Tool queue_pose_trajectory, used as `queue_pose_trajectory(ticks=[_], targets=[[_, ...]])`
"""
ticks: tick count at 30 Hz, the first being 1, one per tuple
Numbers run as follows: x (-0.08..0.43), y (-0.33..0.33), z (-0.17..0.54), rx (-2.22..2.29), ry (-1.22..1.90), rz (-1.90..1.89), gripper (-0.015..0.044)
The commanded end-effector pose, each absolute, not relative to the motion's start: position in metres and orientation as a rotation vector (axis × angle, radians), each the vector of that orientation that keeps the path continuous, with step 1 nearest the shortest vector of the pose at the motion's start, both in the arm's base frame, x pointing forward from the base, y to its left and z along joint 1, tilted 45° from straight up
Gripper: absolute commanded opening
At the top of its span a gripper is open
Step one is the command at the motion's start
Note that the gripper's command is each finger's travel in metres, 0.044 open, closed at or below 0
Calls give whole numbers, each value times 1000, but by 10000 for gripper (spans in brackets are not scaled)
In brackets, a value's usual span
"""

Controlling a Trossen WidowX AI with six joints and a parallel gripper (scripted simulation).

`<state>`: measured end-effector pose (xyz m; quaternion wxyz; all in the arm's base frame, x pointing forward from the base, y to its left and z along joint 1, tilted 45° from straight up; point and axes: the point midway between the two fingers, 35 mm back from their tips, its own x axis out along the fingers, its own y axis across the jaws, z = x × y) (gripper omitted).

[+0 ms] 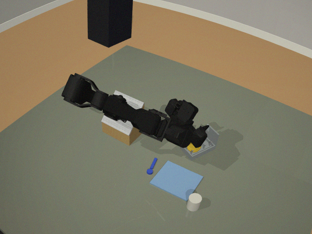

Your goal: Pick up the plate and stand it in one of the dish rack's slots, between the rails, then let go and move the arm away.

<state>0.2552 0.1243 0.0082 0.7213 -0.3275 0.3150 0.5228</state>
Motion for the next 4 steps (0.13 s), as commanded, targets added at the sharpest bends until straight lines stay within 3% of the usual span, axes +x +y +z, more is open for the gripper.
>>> queue_pose_trajectory(ticks=[1, 4], targets=[[254, 127, 7, -691, 816, 1118, 400], [250, 127, 5, -666, 918, 1079, 400]])
